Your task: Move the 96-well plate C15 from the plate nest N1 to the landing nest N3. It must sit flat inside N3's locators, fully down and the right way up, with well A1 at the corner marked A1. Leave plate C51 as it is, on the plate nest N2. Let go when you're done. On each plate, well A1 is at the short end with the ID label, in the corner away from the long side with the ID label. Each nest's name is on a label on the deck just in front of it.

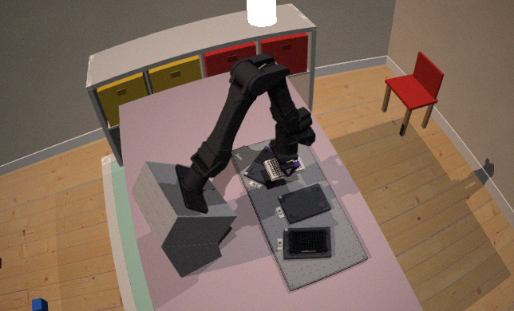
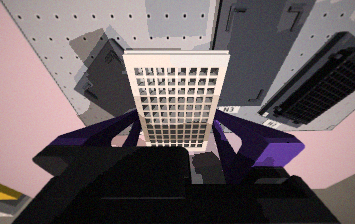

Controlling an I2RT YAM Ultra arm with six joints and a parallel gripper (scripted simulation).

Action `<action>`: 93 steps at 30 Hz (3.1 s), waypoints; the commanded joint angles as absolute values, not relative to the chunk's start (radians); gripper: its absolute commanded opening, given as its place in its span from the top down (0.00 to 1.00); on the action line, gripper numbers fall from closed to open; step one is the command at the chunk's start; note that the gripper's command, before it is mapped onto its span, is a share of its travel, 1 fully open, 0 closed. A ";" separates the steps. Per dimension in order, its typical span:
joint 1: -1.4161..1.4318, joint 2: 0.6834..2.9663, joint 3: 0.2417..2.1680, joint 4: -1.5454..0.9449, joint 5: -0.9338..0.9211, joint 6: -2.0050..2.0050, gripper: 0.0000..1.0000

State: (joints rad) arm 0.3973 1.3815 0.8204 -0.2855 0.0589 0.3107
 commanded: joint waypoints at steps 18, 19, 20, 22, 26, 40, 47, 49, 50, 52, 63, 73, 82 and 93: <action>0.160 1.390 0.861 -0.303 -0.118 0.134 1.00; 0.160 1.390 0.861 -0.303 -0.118 0.134 1.00; 0.160 1.390 0.861 -0.303 -0.118 0.134 1.00; 0.135 1.410 0.867 -0.304 -0.135 0.115 1.00; 0.086 1.423 0.880 -0.313 -0.167 0.078 1.00; -0.054 1.478 0.935 -0.336 -0.258 -0.031 1.00; -0.085 1.463 0.958 -0.345 -0.283 -0.063 1.00; -0.076 1.461 0.954 -0.342 -0.281 -0.061 1.00; -0.080 1.461 0.953 -0.339 -0.281 -0.061 1.00; -0.080 1.461 0.950 -0.337 -0.280 -0.060 1.00; -0.074 1.461 0.939 -0.334 -0.276 -0.055 1.00; -0.075 1.460 0.930 -0.331 -0.274 -0.053 1.00; -0.072 1.459 0.920 -0.328 -0.273 -0.050 1.00; -0.077 1.458 0.908 -0.325 -0.272 -0.050 1.00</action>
